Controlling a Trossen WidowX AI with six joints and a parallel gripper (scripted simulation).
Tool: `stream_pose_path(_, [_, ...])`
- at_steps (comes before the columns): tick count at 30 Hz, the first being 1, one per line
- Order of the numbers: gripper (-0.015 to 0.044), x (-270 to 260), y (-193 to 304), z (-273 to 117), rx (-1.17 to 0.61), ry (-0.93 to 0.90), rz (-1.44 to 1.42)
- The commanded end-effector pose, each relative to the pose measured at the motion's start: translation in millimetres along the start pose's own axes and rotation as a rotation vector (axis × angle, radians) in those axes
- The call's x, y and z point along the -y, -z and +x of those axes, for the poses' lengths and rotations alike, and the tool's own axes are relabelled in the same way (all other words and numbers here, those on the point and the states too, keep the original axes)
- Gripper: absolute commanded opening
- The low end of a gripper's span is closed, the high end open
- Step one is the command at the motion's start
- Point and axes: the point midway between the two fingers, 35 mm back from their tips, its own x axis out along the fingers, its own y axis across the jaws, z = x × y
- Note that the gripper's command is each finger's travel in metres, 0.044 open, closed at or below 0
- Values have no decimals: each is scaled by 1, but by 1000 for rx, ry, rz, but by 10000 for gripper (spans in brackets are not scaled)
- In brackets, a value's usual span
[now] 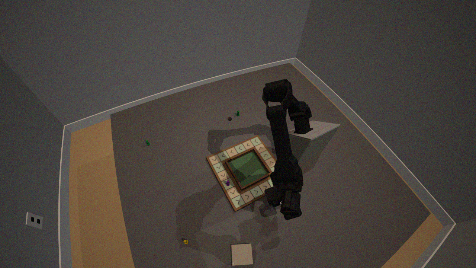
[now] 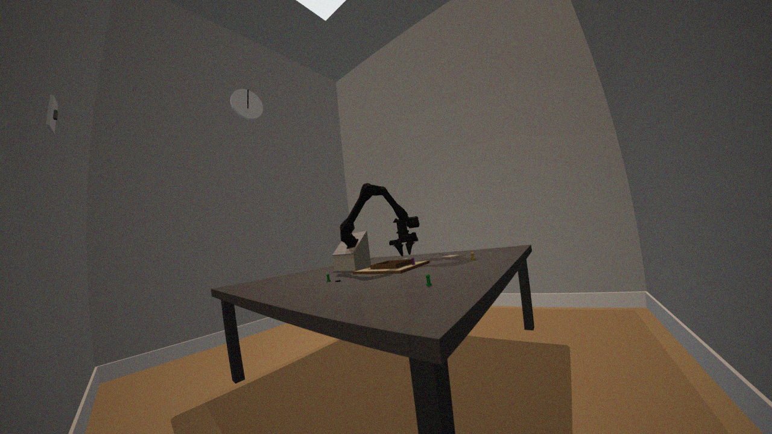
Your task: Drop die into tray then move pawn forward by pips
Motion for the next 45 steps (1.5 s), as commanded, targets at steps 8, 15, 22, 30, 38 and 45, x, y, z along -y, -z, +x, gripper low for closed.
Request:
stream_pose_path(8, [275, 3, 1, 21, -2, 12, -5])
stream_pose_path(15, [275, 4, 1, 32, -2, 13, -5])
stream_pose_path(22, [196, 4, 1, 34, -2, 13, -5])
stream_pose_path(30, [84, 4, 1, 34, -2, 13, -5])
stream_pose_path(38, [0, 0, -1, 14, -2, 10, -6])
stream_pose_path(45, [0, -4, -1, -48, -4, 7, -7])
